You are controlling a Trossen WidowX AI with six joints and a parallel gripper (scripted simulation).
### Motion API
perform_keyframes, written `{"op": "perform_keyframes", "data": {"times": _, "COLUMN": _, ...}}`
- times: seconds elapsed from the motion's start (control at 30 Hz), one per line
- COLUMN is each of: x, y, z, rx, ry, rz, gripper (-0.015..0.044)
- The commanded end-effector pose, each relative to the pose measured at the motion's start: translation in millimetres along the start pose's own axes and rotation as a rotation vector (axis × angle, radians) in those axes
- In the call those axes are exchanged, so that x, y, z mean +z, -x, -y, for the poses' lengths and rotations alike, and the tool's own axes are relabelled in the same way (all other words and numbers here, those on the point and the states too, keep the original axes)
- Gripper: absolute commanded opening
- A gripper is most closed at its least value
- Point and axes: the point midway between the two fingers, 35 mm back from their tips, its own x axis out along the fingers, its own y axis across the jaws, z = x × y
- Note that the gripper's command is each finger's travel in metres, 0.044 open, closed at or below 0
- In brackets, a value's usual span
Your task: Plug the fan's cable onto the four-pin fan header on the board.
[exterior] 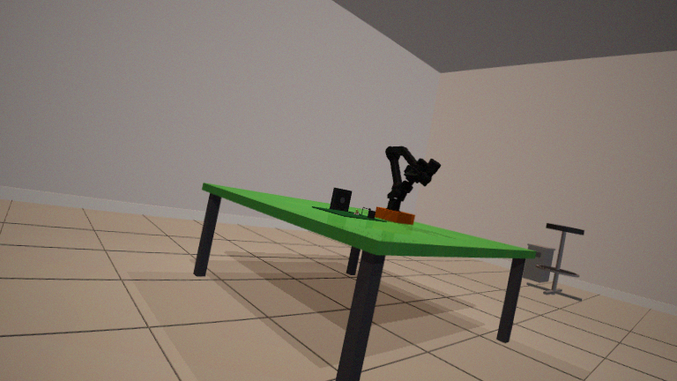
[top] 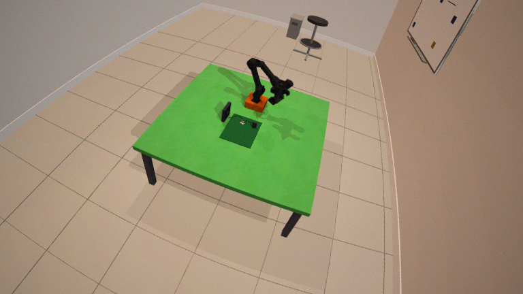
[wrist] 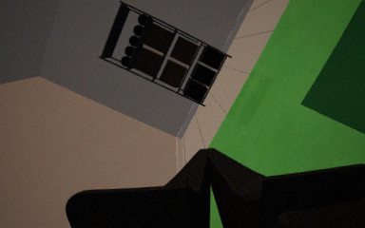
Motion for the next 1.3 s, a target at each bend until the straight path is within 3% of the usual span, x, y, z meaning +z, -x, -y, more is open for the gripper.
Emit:
{"op": "perform_keyframes", "data": {"times": 0.0, "x": 0.0, "y": 0.0, "z": 0.0, "rx": 0.000, "ry": 0.000, "rz": 0.000, "gripper": 0.0026}}
{"op": "perform_keyframes", "data": {"times": 0.1, "x": -1.5, "y": -4.5, "z": -0.2, "rx": -0.015, "ry": 0.082, "rz": -0.010, "gripper": 0.0105}}
{"op": "perform_keyframes", "data": {"times": 0.27, "x": -8.5, "y": -37.8, "z": 5.0, "rx": -0.133, "ry": 0.664, "rz": -0.125, "gripper": 0.0236}}
{"op": "perform_keyframes", "data": {"times": 0.53, "x": -2.0, "y": -82.9, "z": 34.6, "rx": -0.262, "ry": 1.503, "rz": -0.527, "gripper": 0.0440}}
{"op": "perform_keyframes", "data": {"times": 0.7, "x": 12.1, "y": -98.4, "z": 58.7, "rx": -0.213, "ry": 1.893, "rz": -0.908, "gripper": 0.0440}}
{"op": "perform_keyframes", "data": {"times": 0.9, "x": 26.7, "y": -102.4, "z": 76.1, "rx": -0.078, "ry": 2.063, "rz": -1.232, "gripper": 0.0440}}
{"op": "perform_keyframes", "data": {"times": 1.27, "x": 54.8, "y": -96.4, "z": 94.2, "rx": 0.435, "ry": 2.162, "rz": -1.703, "gripper": 0.0440}}
